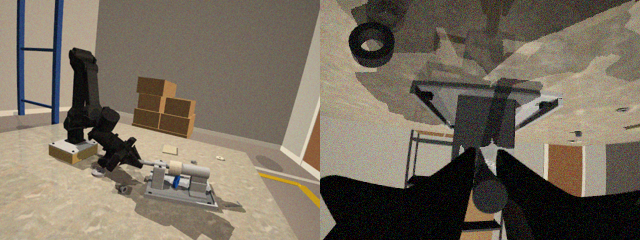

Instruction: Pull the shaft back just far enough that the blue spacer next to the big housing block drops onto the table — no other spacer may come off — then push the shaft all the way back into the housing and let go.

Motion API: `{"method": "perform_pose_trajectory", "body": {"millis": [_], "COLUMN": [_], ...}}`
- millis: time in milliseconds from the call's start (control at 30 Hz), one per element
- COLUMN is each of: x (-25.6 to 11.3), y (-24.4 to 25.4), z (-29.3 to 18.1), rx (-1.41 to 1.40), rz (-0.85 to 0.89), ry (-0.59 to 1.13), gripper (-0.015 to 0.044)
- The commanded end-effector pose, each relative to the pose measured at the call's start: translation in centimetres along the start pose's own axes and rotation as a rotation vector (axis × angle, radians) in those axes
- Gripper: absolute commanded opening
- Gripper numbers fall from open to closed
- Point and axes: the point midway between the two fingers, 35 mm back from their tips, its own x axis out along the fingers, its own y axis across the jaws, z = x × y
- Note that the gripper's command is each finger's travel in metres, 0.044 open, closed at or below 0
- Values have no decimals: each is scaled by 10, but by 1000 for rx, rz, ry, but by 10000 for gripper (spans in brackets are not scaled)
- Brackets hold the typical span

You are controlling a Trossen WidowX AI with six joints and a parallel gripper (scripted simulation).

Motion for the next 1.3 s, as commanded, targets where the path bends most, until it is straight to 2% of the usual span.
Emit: {"method": "perform_pose_trajectory", "body": {"millis": [0, 1267], "x": [2, 12], "y": [-1, -1], "z": [-1, -7], "rx": [2, 2], "rz": [-2, -2], "ry": [0, 1], "gripper": [0, 0]}}
